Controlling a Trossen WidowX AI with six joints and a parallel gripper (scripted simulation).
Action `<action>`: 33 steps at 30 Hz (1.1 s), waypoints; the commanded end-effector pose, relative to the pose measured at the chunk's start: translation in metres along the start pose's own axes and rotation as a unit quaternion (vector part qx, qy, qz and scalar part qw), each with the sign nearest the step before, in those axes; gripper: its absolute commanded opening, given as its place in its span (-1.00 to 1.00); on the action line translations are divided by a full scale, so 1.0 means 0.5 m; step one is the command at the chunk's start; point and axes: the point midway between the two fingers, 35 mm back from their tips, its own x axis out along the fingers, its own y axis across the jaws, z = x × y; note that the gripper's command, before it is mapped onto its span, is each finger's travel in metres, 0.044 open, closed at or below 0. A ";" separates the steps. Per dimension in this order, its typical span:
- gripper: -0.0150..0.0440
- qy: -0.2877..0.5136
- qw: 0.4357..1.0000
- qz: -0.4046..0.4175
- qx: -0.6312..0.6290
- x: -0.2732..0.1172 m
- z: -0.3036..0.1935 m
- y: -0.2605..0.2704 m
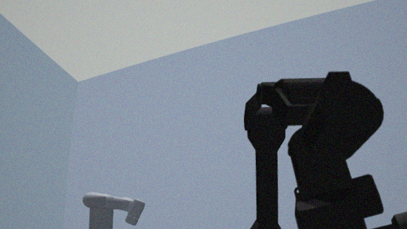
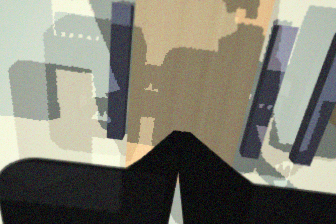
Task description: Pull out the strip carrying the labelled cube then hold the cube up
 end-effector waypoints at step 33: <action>-0.49 0.013 1.000 -0.005 0.000 0.013 -0.122 0.000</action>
